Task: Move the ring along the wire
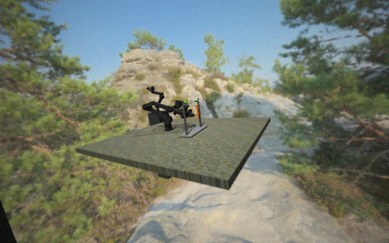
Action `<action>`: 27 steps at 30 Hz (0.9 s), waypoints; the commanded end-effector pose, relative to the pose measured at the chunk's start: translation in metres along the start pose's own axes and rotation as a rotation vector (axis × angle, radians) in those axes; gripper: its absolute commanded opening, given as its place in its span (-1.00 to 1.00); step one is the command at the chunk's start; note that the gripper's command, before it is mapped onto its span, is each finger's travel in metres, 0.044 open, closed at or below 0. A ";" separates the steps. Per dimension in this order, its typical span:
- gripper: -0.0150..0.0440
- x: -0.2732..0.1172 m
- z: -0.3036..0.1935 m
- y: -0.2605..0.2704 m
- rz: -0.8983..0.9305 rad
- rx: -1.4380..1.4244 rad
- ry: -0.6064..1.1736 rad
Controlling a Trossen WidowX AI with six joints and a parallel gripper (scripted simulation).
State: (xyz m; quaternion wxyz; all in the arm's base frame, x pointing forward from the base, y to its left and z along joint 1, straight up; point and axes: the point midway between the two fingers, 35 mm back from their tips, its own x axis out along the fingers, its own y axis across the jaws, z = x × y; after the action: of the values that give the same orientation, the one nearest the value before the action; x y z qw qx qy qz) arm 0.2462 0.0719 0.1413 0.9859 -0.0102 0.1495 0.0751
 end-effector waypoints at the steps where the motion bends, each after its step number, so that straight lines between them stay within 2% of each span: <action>1: 0.05 -0.006 0.000 -0.001 -0.004 0.005 -0.001; 25: 0.05 -0.017 -0.003 -0.002 -0.005 0.006 -0.001; 27: 0.23 -0.021 -0.002 -0.001 0.000 0.002 -0.001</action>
State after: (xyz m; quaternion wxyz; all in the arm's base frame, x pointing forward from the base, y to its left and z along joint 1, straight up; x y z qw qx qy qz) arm 0.2285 0.0680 0.1437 0.9857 -0.0105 0.1505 0.0753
